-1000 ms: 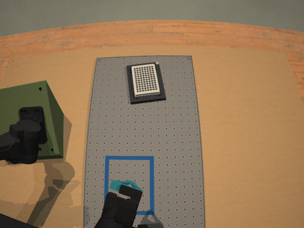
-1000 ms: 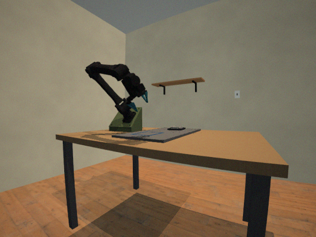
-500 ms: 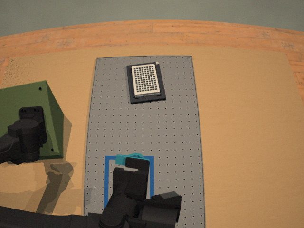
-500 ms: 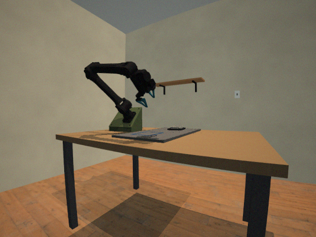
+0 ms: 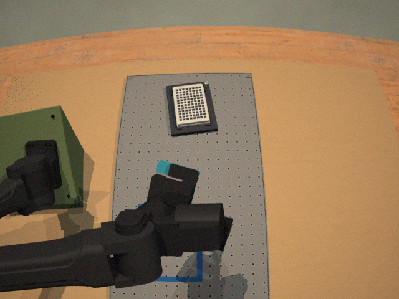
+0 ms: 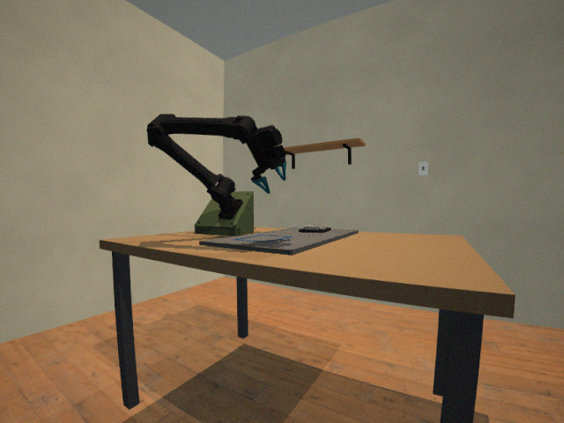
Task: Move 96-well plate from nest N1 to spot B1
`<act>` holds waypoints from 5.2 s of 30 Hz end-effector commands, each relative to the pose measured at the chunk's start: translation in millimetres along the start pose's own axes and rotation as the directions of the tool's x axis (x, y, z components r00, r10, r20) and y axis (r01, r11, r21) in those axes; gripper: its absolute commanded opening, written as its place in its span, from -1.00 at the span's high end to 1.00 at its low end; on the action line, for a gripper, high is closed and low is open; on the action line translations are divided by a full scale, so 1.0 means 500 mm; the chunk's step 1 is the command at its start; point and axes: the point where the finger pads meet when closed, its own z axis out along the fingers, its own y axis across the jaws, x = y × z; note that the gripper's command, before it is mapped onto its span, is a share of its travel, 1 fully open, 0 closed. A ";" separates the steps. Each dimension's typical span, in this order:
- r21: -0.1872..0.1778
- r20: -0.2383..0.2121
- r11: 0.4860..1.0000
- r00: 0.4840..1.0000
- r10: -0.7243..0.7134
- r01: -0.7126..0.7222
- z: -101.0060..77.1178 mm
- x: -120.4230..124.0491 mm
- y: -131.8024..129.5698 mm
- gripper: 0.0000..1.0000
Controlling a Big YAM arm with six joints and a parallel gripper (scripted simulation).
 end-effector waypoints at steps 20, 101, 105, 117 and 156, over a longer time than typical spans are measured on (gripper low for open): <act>0.115 0.265 0.802 0.796 0.544 -0.587 0.103 -0.008 0.150 -1.00; 0.227 0.518 0.353 0.420 0.745 -0.907 0.546 0.170 0.424 -1.00; 0.227 0.518 0.353 0.420 0.745 -0.907 0.546 0.170 0.424 -1.00; 0.227 0.518 0.353 0.420 0.745 -0.907 0.546 0.170 0.424 -1.00; 0.255 0.477 0.448 0.514 0.713 -0.857 0.610 0.136 0.408 -1.00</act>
